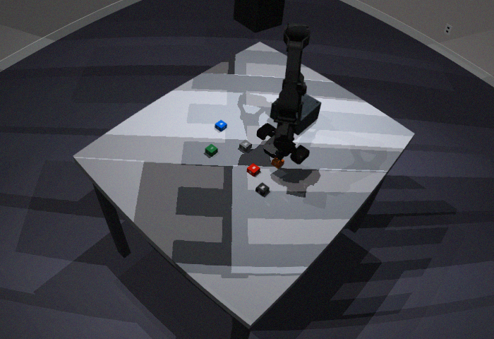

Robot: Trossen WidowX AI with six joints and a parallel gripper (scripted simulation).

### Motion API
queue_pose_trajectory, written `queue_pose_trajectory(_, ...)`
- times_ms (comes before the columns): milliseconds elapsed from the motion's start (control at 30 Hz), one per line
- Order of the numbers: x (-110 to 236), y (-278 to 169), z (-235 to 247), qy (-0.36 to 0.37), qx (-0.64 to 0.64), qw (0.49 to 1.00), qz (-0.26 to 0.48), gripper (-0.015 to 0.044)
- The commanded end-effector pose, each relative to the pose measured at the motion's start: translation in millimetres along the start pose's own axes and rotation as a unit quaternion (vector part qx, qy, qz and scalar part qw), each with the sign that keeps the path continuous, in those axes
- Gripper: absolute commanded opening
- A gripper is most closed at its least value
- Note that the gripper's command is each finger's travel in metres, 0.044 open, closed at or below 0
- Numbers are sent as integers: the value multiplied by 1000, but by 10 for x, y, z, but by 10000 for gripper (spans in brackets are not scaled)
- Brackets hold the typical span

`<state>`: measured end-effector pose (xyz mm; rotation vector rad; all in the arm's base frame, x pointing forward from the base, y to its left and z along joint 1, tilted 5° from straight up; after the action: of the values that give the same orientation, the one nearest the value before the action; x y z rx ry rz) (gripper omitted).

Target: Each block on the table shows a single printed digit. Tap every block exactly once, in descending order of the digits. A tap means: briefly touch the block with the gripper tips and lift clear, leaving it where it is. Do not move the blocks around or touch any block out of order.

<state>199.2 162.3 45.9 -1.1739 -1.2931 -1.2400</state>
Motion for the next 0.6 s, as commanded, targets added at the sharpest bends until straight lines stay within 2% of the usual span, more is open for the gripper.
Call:
queue_pose_trajectory(0, 198, 15, 9, 3, 0, 1000, -7, 20)
queue_pose_trajectory(167, 298, 26, 19, 3, 0, 1000, -7, 20)
queue_pose_trajectory(333, 984, 10, 9, 3, 0, 1000, -7, 20)
queue_pose_trajectory(567, 1009, 108, -148, 3, 0, 1000, -7, 20)
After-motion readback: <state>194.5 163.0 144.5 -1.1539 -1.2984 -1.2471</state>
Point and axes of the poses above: the point midway between the two fingers, 35 mm back from their tips, its own x axis back along the fingers, its own z axis across the jaws, y = z × x, the point moved 5 cm from there along x, back along the fingers, and after that the axes turned 9 degrees about -x, right-handed, at the moved point
